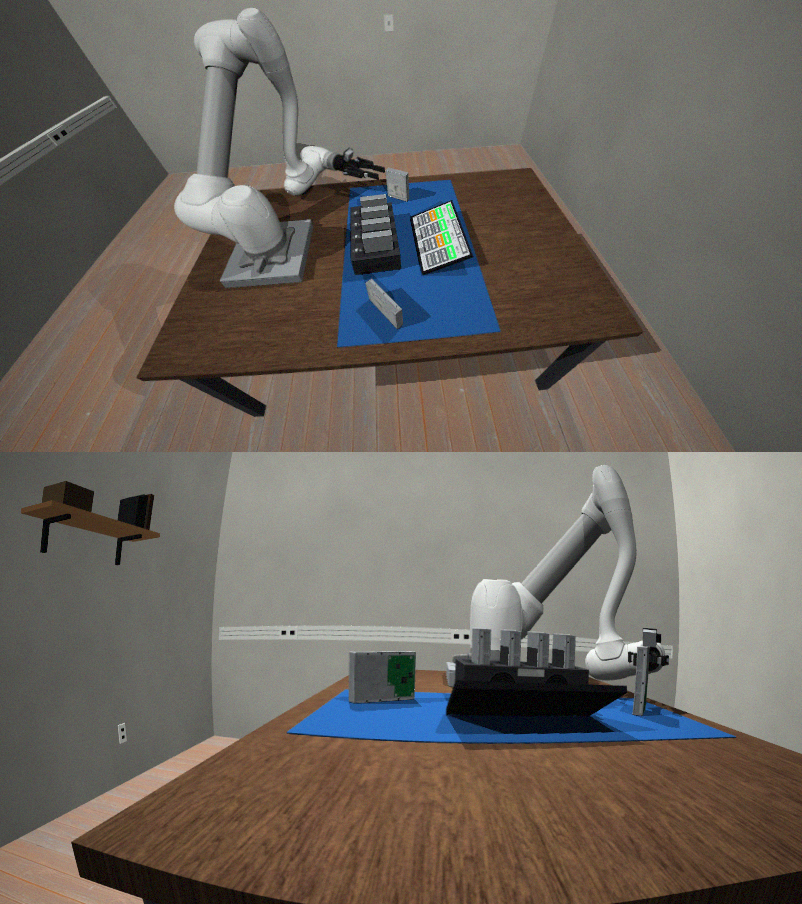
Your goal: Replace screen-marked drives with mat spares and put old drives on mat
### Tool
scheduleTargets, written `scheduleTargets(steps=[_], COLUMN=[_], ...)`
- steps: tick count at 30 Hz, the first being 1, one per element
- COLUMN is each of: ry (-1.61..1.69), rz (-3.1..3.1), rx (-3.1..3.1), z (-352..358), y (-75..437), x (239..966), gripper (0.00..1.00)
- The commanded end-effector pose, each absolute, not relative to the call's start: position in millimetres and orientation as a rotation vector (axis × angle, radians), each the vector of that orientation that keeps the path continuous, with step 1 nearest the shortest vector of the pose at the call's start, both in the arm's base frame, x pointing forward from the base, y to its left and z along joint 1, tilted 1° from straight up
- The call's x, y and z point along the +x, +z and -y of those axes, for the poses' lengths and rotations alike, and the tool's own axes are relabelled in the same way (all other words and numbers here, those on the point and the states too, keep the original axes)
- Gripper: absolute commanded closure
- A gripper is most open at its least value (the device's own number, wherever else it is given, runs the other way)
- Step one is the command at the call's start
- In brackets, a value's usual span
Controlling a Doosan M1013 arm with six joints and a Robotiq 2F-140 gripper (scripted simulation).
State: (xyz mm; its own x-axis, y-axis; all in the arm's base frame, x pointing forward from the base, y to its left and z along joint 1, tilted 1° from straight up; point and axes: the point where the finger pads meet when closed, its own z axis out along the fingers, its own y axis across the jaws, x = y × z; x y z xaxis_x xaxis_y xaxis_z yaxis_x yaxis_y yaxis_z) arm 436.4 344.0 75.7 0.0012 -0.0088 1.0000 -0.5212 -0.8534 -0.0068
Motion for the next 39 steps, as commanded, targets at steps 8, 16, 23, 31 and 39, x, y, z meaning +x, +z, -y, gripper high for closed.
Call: scheduleTargets(steps=[8,16,23,31,39], ry=[1.911,1.911,1.911,1.911,1.911], rz=[0.547,0.547,0.547,0.547,0.547], rx=[1.918,1.918,1.918,1.918,1.918], z=[-343.9,-343.7,-343.6,-343.3,-343.2], y=[93.8,116.6,132.2,156.4,173.7], x=[436.4,436.5,436.5,436.5,436.5], gripper=[0.60,0.60,0.60,0.60,0.60])
